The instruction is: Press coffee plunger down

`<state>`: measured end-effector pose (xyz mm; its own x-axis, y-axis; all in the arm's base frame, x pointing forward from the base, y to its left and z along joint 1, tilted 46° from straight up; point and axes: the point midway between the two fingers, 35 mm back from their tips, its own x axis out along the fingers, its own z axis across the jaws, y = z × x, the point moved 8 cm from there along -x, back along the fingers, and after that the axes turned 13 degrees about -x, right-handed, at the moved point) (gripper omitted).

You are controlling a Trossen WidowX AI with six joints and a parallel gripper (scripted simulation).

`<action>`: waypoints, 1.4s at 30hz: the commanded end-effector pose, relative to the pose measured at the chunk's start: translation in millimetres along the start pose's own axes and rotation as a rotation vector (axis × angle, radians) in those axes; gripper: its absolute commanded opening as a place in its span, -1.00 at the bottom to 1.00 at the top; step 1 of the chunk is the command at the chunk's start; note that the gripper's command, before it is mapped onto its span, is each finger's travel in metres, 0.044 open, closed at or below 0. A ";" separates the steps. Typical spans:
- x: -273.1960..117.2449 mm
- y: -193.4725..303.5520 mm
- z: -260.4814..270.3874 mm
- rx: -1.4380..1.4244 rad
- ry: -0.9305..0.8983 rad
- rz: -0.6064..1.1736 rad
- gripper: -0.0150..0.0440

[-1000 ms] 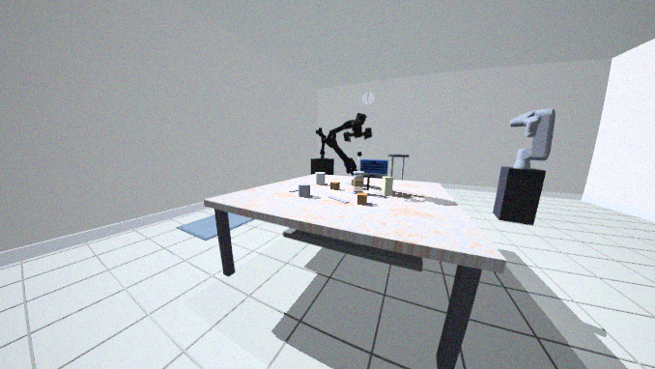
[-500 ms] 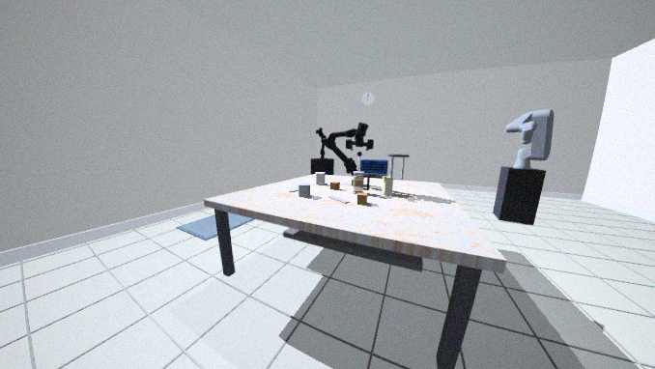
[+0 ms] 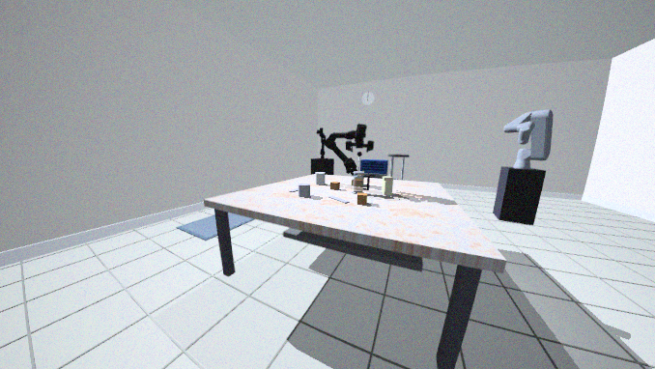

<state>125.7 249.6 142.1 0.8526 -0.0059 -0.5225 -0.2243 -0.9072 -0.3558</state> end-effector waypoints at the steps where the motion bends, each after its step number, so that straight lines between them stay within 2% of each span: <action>1: 7.5 1.7 1.1 -0.010 -0.004 0.004 1.00; 12: 22.7 2.5 0.3 -0.011 -0.001 0.001 1.00; 24: 22.7 2.5 0.3 -0.011 -0.001 0.001 -0.07; 42: 29.5 9.9 3.1 -0.010 -0.003 0.002 -0.08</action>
<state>145.4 246.9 127.4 0.8558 0.0010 -0.5174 -0.2143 -0.9095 -0.3563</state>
